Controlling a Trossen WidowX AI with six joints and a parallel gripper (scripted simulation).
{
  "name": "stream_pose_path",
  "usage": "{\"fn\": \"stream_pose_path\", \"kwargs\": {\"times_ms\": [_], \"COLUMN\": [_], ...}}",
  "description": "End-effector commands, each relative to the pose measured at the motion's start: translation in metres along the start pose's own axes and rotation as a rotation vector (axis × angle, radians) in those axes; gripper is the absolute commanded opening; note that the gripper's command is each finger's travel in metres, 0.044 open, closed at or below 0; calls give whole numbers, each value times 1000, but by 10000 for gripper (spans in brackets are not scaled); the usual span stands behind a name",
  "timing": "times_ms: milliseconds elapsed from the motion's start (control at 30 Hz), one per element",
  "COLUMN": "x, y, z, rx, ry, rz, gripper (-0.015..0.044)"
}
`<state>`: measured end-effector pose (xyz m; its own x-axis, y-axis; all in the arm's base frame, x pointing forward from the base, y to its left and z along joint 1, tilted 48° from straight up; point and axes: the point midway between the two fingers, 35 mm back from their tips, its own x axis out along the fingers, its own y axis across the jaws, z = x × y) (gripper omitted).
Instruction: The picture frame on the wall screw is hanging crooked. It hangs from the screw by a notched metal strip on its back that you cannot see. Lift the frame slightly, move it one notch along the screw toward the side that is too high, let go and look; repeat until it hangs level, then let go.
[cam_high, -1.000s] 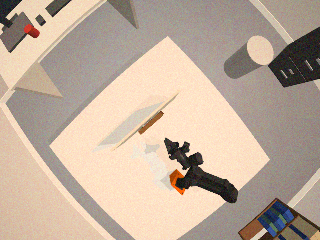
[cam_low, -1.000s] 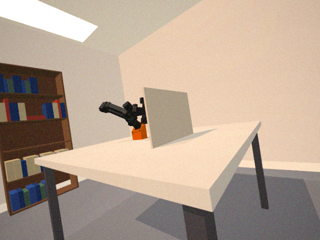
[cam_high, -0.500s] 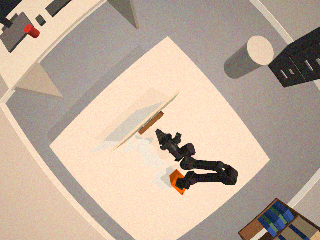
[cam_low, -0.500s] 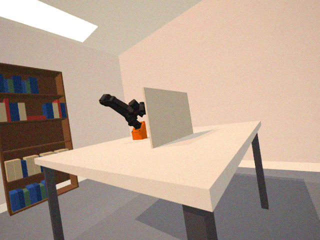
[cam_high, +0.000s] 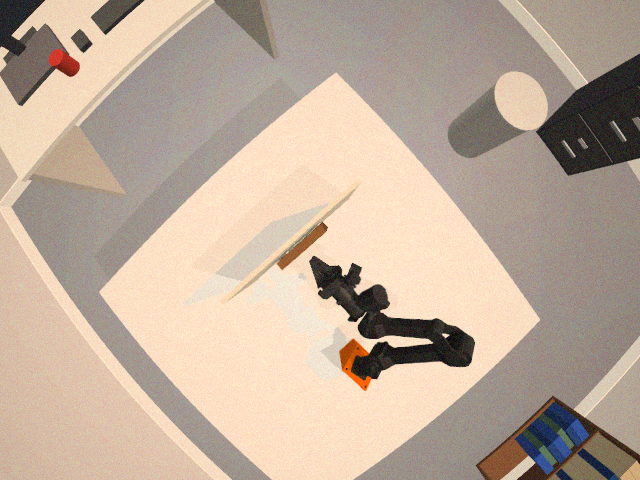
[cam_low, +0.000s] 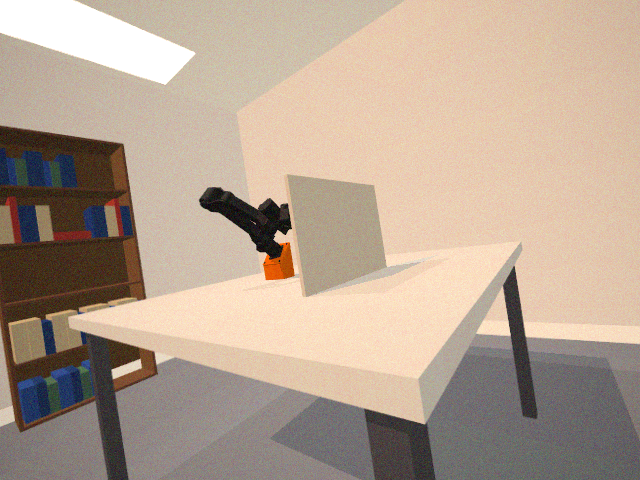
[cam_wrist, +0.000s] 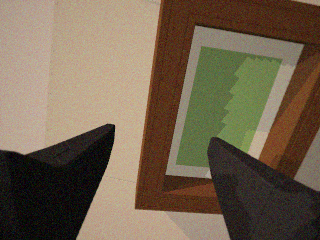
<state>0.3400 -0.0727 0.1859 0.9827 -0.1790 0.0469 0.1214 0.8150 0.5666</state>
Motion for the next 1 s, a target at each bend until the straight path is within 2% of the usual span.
{"fn": "stream_pose_path", "kwargs": {"times_ms": [0,967], "x": [2,40], "y": [0,0], "z": [1,2], "rx": [2,2], "ry": [-5,-7], "rz": [-1,1], "gripper": [260,260]}}
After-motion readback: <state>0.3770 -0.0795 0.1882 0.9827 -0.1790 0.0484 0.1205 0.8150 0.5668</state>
